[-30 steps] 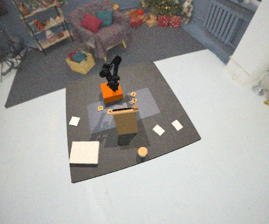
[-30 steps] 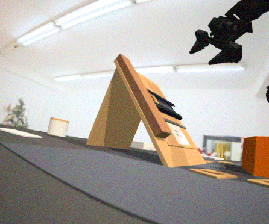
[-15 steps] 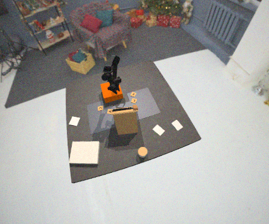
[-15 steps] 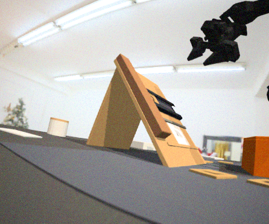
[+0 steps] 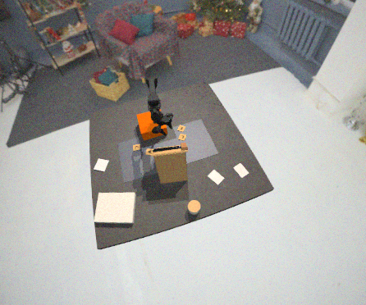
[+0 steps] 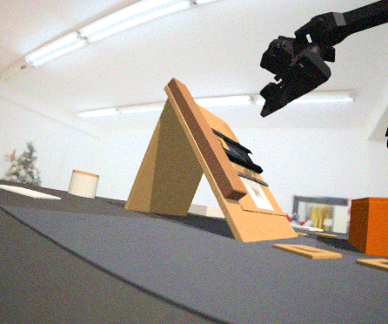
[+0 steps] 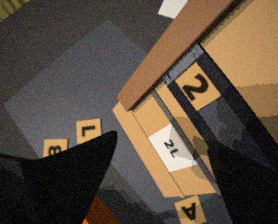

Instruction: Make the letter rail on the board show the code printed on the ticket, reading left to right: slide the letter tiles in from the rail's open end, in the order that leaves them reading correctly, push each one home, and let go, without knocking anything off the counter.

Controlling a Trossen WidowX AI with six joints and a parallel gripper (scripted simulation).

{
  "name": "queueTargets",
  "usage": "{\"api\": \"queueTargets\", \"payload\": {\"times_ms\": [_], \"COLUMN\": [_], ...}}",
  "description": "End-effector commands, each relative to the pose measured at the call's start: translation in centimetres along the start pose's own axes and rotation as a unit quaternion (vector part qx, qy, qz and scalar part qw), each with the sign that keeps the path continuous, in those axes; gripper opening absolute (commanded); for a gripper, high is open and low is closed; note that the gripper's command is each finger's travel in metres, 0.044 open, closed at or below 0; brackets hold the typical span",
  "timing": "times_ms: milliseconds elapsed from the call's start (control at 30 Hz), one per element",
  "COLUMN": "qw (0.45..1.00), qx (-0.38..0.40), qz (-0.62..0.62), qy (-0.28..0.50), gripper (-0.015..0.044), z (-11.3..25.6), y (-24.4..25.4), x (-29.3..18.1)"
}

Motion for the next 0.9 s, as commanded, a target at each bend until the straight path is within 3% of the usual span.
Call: {"api": "queueTargets", "payload": {"times_ms": [0, 400, 867], "qw": [0.972, 0.907, 0.799], "qx": [0.029, -0.003, -0.097], "qz": [-0.216, -0.387, -0.551], "qy": [0.090, 0.168, 0.218], "gripper": [0.0340, 0.0340, 0.0340], "z": [-6.2, -10.7, -14.8], "y": [3.4, 7.5, 13.1], "x": [-0.3, -1.4, -4.2]}}
Point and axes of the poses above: the point midway between the two fingers, 35 mm back from their tips, its own z axis back along the fingers, its own y axis across the jaws, x = y × z, the point moved 3 cm from there along z, back along the fingers, and after that the axes turned 1 degree about -z, right-handed, at the moved point
